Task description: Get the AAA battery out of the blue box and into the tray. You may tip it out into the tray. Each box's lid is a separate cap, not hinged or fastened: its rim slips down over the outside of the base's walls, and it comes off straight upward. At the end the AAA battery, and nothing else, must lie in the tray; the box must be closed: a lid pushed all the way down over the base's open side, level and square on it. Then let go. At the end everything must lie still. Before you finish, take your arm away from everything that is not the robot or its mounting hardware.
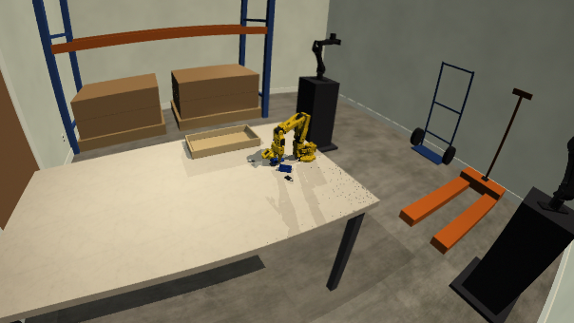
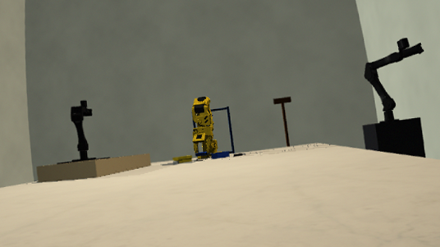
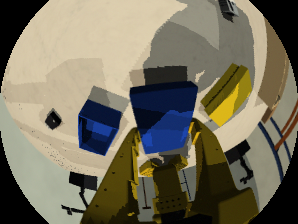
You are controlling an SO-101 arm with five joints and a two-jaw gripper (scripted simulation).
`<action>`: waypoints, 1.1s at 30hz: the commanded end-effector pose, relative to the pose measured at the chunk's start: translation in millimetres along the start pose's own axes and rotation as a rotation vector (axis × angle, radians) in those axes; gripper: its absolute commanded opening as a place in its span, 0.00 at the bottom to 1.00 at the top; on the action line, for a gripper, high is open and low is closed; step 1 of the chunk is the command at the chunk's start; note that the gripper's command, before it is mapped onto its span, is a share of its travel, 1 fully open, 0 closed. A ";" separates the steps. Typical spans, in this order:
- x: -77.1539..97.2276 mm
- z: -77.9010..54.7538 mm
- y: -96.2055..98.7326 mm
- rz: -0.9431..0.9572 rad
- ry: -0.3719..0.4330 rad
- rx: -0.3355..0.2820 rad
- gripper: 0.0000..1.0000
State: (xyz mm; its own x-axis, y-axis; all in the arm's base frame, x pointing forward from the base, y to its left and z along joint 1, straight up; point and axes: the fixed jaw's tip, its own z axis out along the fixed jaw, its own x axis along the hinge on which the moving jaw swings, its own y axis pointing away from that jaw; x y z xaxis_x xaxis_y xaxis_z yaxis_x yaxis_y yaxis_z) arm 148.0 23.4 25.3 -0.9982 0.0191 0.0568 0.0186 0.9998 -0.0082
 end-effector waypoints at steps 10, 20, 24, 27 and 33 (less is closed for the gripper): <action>-5.4 -33.0 -0.6 -0.002 -0.057 -0.008 0.21; -3.2 -41.7 -0.9 -0.002 -0.057 -0.008 0.21; -3.2 -41.8 -0.9 -0.002 -0.057 -0.008 0.21; -3.2 -41.8 -0.9 -0.002 -0.057 -0.008 0.21; -3.2 -41.8 -0.9 -0.002 -0.057 -0.008 0.21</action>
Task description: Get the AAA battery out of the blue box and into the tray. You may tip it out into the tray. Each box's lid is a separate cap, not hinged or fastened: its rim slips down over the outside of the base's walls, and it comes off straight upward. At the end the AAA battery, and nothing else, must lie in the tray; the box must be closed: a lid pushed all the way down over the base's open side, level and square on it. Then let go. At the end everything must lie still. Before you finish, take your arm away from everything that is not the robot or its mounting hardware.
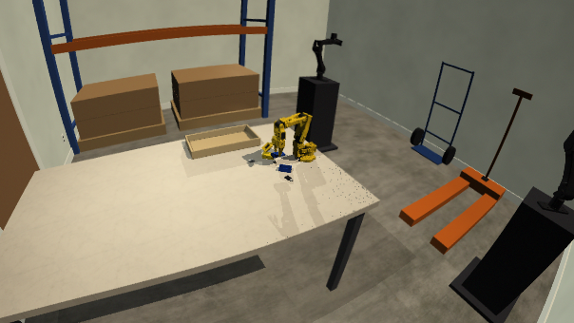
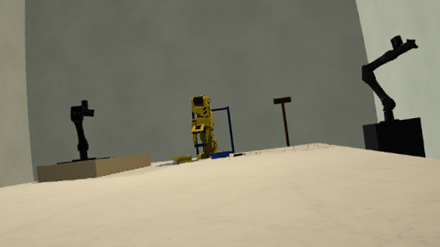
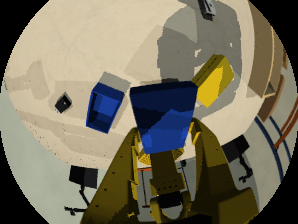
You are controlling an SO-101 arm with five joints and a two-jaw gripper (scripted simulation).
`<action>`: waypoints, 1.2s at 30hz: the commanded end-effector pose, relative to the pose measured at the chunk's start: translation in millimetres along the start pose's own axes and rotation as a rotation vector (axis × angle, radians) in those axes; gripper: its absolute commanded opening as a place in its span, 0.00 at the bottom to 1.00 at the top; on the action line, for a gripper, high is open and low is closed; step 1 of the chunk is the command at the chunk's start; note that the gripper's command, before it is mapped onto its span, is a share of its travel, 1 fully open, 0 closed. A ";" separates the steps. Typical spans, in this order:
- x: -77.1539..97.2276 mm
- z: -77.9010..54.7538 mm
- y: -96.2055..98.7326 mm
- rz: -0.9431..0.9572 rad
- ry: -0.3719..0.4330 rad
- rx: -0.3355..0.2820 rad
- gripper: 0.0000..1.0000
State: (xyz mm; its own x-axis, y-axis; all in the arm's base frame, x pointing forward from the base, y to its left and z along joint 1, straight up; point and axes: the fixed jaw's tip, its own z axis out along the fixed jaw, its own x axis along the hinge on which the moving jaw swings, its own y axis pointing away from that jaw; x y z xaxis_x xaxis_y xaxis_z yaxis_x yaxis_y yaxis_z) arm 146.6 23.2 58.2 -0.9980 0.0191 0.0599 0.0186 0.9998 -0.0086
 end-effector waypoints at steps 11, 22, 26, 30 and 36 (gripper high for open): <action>-6.5 -9.3 -0.5 -0.002 -0.060 -0.008 0.21; -10.9 -17.0 0.1 -0.002 -0.060 -0.008 0.21; -11.0 -17.2 0.1 -0.002 -0.060 -0.008 0.21; -11.0 -17.2 0.1 -0.002 -0.060 -0.008 0.21; -11.0 -17.2 0.1 -0.002 -0.060 -0.008 0.21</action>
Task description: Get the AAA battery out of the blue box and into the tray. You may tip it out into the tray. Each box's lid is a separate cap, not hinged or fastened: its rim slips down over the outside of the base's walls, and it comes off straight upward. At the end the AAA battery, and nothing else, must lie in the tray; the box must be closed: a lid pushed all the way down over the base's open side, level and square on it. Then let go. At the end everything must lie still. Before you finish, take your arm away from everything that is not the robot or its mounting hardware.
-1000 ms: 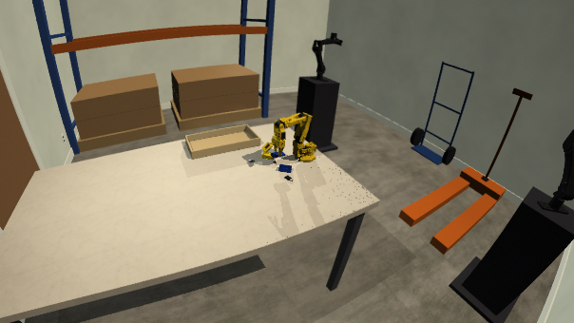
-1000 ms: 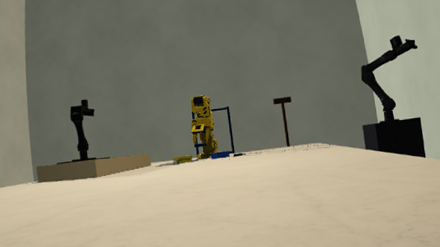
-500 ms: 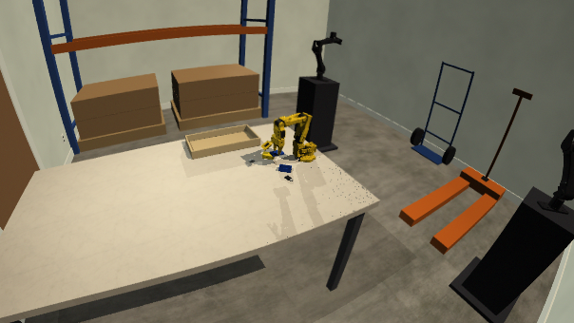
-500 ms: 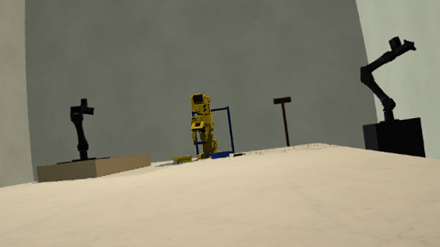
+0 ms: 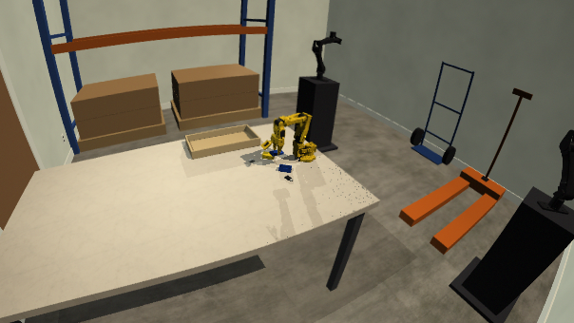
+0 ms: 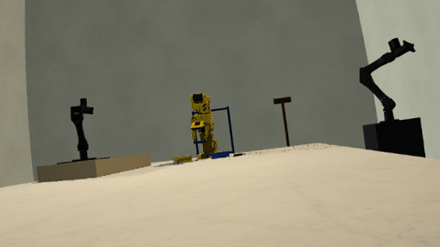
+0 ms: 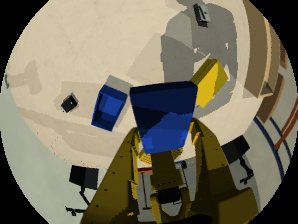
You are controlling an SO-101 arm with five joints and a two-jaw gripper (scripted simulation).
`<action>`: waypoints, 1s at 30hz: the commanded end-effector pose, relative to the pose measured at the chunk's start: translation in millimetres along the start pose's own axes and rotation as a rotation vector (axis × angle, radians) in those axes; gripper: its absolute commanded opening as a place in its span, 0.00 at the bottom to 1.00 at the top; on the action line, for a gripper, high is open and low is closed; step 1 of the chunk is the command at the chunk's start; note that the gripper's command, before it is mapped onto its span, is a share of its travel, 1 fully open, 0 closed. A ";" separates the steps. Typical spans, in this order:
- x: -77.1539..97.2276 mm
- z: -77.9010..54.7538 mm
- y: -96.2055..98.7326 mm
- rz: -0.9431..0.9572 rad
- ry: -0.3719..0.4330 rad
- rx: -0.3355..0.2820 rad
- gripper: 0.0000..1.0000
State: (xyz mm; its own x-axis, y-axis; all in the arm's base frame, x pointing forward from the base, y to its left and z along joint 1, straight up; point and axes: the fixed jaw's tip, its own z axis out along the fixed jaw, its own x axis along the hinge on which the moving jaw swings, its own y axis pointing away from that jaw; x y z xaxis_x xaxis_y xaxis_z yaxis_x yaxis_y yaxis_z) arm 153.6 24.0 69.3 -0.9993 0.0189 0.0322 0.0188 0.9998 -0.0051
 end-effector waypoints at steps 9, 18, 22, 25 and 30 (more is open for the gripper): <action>-4.8 -5.5 -0.7 -0.002 -0.032 -0.005 0.21; -3.2 -2.6 -1.0 -0.002 -0.032 -0.005 0.21; -2.9 -2.2 -1.0 -0.002 -0.032 -0.005 0.21; -2.9 -2.2 -1.0 -0.002 -0.032 -0.005 0.21; -2.2 -1.4 -1.1 -0.002 -0.032 -0.005 0.21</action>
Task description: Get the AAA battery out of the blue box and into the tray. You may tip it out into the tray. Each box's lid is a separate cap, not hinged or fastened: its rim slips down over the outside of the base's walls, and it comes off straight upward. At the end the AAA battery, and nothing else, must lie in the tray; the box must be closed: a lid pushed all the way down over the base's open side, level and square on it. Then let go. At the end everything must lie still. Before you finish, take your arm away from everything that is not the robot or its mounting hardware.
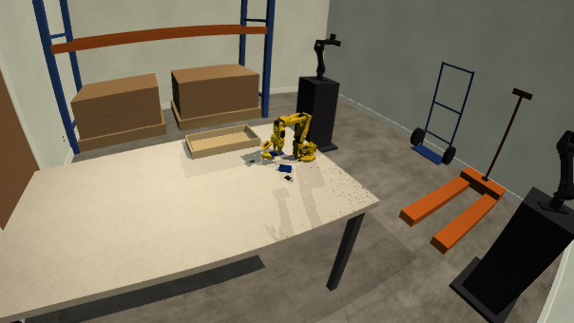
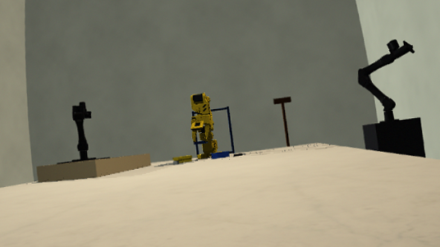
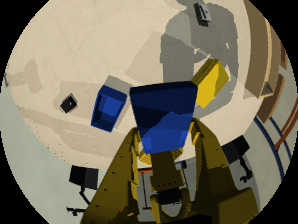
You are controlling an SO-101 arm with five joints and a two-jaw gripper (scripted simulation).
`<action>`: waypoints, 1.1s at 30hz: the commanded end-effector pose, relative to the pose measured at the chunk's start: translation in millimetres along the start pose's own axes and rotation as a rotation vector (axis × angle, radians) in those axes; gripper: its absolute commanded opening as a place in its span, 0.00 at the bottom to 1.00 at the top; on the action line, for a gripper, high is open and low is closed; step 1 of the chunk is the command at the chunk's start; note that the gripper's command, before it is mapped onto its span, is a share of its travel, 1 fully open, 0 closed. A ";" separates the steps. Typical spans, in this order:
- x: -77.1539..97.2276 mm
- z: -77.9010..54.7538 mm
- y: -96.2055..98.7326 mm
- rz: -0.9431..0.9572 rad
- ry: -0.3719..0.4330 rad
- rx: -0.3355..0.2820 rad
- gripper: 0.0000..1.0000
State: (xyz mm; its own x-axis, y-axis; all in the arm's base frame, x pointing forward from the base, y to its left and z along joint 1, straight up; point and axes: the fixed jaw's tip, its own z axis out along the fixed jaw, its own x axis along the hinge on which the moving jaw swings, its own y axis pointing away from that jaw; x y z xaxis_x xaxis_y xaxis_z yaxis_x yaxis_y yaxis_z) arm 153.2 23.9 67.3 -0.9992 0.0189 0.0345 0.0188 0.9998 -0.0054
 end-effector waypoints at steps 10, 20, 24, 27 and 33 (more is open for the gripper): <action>-1.1 -1.7 -1.1 -0.002 -0.035 -0.005 0.21; -1.1 -1.7 -1.1 -0.002 -0.035 -0.005 0.21; -1.1 -1.7 -1.1 -0.002 -0.035 -0.005 0.21; -1.1 -1.7 -1.1 -0.002 -0.035 -0.005 0.21; -1.0 -1.7 1.3 -0.002 -0.035 -0.005 0.21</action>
State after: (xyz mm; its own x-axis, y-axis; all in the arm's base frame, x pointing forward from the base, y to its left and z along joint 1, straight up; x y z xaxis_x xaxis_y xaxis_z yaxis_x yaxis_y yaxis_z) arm 151.1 23.7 64.4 -0.9989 0.0190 0.0419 0.0187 0.9998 -0.0063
